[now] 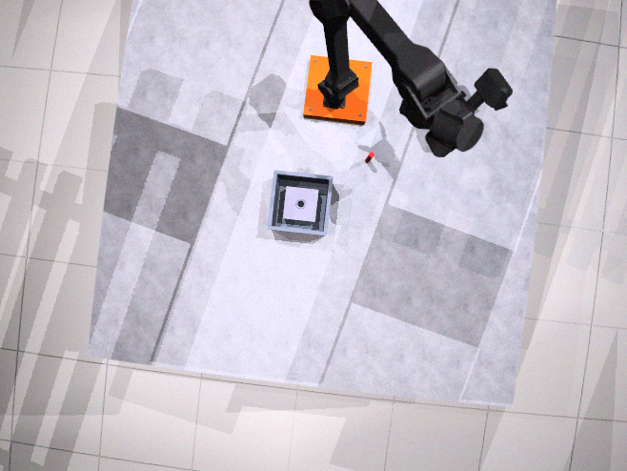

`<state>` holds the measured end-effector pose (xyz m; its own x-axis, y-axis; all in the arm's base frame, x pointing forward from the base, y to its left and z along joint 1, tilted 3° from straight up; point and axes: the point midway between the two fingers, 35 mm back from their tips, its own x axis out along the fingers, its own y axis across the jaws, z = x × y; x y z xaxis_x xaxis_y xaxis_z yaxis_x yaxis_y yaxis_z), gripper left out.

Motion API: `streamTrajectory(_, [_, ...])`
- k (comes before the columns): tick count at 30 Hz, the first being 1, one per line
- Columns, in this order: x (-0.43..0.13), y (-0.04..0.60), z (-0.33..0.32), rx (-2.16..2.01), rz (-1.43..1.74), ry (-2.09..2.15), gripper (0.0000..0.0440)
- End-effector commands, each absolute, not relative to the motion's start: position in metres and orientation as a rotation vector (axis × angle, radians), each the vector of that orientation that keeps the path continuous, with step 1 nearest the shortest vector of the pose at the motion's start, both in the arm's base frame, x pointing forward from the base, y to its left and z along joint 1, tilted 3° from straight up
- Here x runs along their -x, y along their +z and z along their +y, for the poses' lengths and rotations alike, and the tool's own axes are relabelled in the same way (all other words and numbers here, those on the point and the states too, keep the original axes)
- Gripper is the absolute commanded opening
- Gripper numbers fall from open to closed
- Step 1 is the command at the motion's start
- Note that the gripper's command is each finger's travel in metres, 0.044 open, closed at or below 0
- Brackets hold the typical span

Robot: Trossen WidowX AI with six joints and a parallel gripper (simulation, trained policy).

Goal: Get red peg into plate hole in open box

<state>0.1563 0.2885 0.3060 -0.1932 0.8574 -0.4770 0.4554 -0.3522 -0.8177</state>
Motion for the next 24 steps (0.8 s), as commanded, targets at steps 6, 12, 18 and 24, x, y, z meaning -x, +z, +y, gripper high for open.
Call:
streamTrajectory(6, [-0.160,0.310,0.282,1.702,-1.272,1.590,0.0440])
streamTrajectory(12, [-0.161,0.308,0.275,1.639,-1.024,1.625,0.0440])
streamTrajectory(18, [-0.162,0.300,0.268,1.558,-0.786,1.652,0.0440])
streamTrajectory(24, [-0.164,0.290,0.261,1.468,-0.554,1.661,0.0440])
